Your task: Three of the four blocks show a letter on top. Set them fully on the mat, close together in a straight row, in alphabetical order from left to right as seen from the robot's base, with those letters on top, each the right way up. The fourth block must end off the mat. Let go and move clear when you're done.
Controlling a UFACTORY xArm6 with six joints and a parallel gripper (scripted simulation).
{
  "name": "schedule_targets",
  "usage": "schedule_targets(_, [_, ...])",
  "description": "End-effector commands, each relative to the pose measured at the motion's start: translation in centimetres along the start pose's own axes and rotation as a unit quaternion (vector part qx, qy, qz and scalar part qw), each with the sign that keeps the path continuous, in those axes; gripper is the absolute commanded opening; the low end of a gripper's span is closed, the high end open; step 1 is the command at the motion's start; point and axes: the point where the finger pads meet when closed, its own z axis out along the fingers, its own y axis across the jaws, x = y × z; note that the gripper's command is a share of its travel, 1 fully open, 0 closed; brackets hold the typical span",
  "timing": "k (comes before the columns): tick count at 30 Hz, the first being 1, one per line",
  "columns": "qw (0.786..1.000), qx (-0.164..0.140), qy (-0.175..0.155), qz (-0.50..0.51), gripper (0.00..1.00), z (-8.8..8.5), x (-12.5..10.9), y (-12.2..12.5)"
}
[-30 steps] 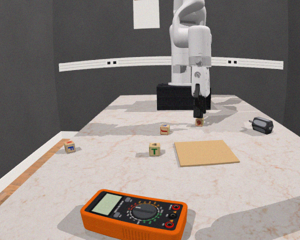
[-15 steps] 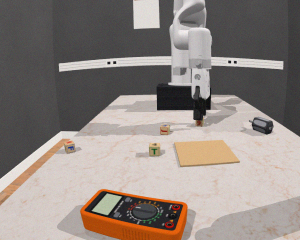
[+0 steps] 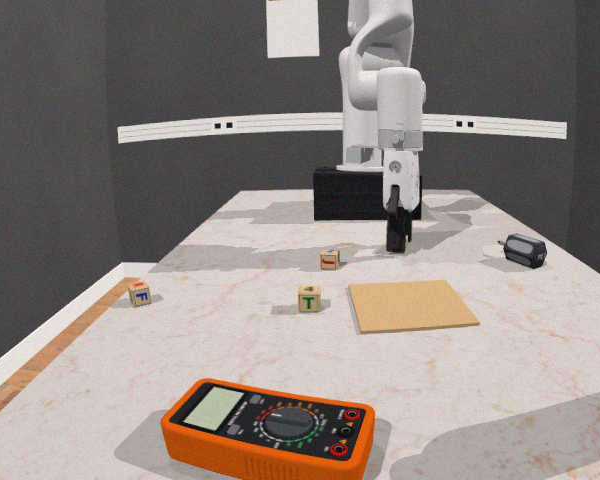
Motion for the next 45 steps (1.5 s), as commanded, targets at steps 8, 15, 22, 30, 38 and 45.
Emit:
schedule_targets(8, [1.000, 0.002, -0.001, 0.000, 0.64, 0.23, -0.09, -0.17])
schedule_targets(15, [1.000, 0.002, -0.001, 0.000, 0.64, 0.23, -0.09, -0.17])
schedule_targets(22, [1.000, 0.002, -0.001, 0.000, 0.64, 0.23, -0.09, -0.17])
schedule_targets(30, [1.000, 0.002, -0.001, 0.000, 0.64, 0.23, -0.09, -0.17])
schedule_targets(38, [1.000, 0.002, -0.001, 0.000, 0.43, 0.23, -0.09, -0.17])
schedule_targets(45, [1.000, 0.002, -0.001, 0.000, 0.43, 0.23, -0.09, -0.17])
